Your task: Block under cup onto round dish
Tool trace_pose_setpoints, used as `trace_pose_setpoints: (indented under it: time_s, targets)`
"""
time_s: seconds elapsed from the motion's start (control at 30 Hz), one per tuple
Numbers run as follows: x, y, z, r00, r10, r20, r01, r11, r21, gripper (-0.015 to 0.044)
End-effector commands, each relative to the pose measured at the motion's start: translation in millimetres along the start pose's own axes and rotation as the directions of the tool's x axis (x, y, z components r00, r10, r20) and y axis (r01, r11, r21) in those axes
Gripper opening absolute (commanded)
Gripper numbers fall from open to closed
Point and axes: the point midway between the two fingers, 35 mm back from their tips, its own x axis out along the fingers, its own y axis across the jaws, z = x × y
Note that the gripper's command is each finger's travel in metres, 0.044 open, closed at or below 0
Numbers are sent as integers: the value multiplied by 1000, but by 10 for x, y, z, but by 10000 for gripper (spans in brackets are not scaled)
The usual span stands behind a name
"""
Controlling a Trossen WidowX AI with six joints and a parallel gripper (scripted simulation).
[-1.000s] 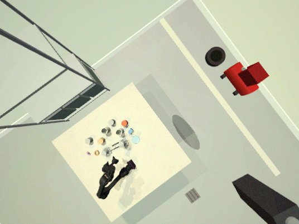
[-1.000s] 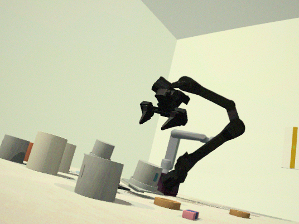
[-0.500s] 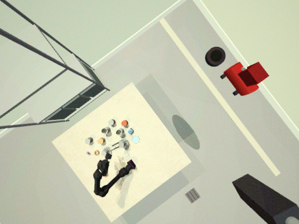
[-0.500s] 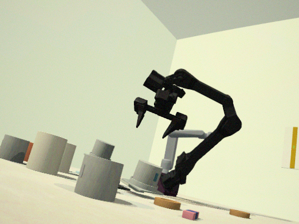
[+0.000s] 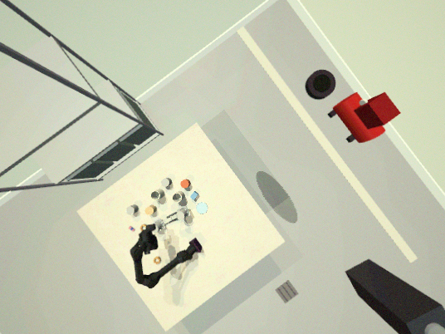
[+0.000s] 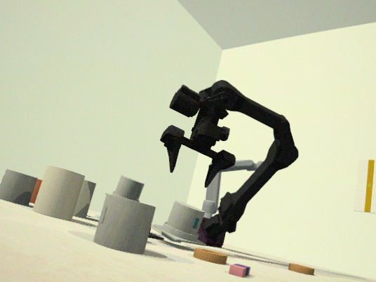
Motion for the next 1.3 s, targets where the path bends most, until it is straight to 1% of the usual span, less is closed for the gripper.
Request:
trace_pose_setpoints:
  time_s: [0.0, 0.17, 0.33, 0.57, 0.73, 0.83, 1.27]
  targets:
    - [155, 8, 130, 998, 55, -30, -59, 990, -126, 440]
    - [323, 29, 266, 992, 109, -60, -121, 960, -254, 440]
    - [330, 31, 272, 992, 111, -64, -124, 957, -263, 440]
    - [332, 38, 301, 985, 90, -147, -144, 899, -414, 440]
    - [344, 39, 301, 984, 92, -150, -147, 898, -415, 440]
    - [468, 47, 284, 981, 115, -153, -167, 908, -383, 440]
    - [635, 54, 262, 981, 116, -155, -168, 909, -381, 440]
